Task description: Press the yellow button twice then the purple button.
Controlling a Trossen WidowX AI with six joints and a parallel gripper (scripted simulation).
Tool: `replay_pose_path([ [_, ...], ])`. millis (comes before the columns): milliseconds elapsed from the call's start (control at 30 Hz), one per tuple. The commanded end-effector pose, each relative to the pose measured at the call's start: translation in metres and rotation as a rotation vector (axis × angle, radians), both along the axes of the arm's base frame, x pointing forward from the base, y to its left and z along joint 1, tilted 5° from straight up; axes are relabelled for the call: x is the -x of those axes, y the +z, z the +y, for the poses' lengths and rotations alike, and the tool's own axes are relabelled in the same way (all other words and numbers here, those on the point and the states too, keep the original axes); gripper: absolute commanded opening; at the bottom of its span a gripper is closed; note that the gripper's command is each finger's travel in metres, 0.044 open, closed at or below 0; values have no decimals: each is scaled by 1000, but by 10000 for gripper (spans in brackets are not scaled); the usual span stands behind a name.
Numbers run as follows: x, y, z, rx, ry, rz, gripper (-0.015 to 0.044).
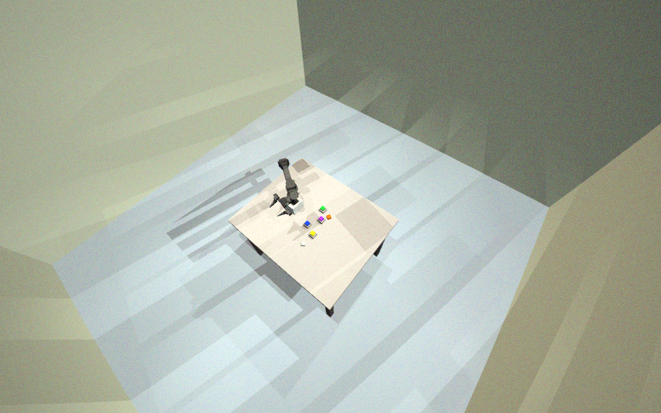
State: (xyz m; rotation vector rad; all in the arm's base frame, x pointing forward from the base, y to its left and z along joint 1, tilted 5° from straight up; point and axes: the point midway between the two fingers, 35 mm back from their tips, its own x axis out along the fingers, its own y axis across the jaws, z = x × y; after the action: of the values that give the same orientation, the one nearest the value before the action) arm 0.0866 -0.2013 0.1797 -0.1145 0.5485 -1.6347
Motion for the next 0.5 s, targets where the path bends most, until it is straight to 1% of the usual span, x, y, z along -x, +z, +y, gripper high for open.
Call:
replay_pose_path([
  [0, -2, 0, 0, -8, 9, 7, 400],
  [67, -18, -3, -1, -72, 77, 62, 400],
  [233, -77, -21, 3, -325, 338, 265, 400],
  [467, -148, -61, 35, -695, 687, 508, 400],
])
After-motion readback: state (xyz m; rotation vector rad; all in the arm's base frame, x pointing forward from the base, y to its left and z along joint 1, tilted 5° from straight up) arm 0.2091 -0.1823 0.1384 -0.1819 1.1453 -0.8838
